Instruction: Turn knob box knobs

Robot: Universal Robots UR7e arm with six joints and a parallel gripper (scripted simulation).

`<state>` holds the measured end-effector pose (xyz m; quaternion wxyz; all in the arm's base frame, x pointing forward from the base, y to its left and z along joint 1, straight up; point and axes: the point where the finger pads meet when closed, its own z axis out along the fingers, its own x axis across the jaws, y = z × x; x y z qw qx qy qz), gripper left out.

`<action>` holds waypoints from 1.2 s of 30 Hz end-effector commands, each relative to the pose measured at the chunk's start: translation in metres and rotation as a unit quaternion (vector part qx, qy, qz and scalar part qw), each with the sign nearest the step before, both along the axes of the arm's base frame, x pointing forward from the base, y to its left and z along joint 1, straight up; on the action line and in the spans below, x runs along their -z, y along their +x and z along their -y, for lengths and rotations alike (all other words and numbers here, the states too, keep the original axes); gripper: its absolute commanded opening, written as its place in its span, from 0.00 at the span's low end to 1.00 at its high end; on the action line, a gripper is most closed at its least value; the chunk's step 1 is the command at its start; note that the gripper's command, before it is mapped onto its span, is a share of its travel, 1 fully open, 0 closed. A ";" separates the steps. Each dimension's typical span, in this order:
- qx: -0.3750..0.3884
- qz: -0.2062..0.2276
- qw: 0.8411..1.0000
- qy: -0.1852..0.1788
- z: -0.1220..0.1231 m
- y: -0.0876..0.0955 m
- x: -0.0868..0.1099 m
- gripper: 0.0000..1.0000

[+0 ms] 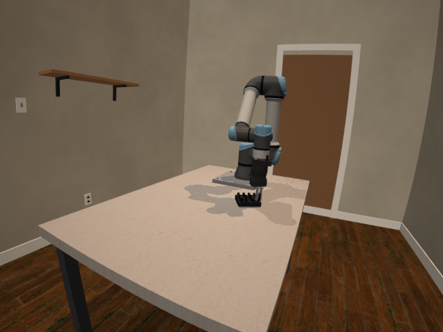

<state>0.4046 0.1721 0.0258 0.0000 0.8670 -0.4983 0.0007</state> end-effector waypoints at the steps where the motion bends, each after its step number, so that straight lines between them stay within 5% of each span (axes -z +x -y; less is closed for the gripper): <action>1: 0.001 -0.001 1.000 0.000 0.001 -0.001 0.001 0.30; 36: 0.006 -0.001 1.000 0.000 0.000 -0.001 0.001 0.30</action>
